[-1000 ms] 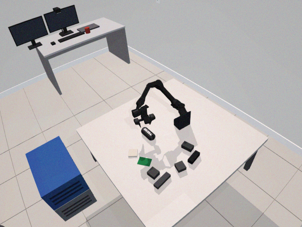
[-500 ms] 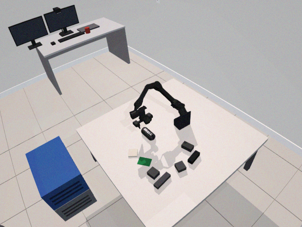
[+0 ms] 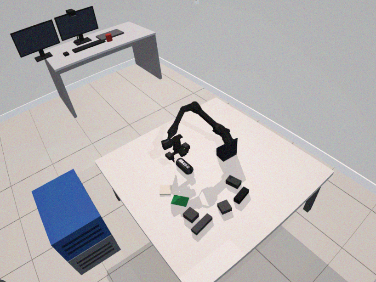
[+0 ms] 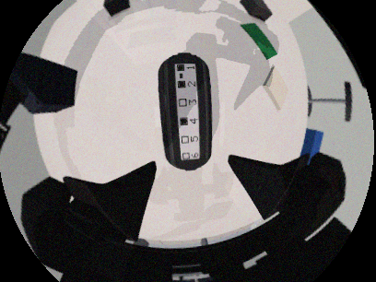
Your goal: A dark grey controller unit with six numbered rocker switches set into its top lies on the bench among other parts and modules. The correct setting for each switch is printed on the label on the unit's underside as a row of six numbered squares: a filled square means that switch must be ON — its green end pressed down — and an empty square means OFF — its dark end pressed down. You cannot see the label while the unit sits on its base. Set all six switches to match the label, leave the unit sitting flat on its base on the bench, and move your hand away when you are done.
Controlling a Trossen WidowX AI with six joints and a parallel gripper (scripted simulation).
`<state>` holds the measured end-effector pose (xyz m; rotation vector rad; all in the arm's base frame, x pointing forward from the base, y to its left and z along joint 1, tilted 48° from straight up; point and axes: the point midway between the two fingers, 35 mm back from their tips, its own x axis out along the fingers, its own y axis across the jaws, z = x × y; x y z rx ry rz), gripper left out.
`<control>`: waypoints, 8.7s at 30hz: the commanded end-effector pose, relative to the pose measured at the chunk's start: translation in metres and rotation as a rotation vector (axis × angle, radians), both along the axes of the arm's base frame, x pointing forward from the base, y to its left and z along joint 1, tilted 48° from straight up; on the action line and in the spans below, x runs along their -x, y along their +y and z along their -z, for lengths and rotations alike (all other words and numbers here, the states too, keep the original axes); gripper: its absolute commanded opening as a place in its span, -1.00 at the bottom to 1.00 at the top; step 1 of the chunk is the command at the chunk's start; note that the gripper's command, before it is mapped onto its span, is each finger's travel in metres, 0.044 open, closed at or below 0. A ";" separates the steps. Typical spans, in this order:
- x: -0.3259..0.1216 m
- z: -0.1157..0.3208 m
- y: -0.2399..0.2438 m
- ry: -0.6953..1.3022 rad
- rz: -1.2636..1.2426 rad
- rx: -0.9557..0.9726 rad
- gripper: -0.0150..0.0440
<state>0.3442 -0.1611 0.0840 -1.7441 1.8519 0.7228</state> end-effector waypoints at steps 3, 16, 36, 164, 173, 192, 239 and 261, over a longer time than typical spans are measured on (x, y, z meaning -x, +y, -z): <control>0.002 0.008 -0.006 0.010 -0.004 0.002 1.00; 0.005 0.021 -0.022 0.010 -0.004 0.005 1.00; 0.005 0.022 -0.022 0.010 -0.004 0.005 0.61; 0.001 0.008 0.072 0.011 -0.005 -0.001 0.65; 0.000 0.010 0.079 0.011 -0.005 -0.002 0.65; 0.002 0.012 0.091 0.011 -0.005 -0.003 0.65; 0.002 0.028 0.126 0.011 -0.005 -0.005 0.65; 0.002 0.039 0.140 0.011 -0.005 -0.006 0.65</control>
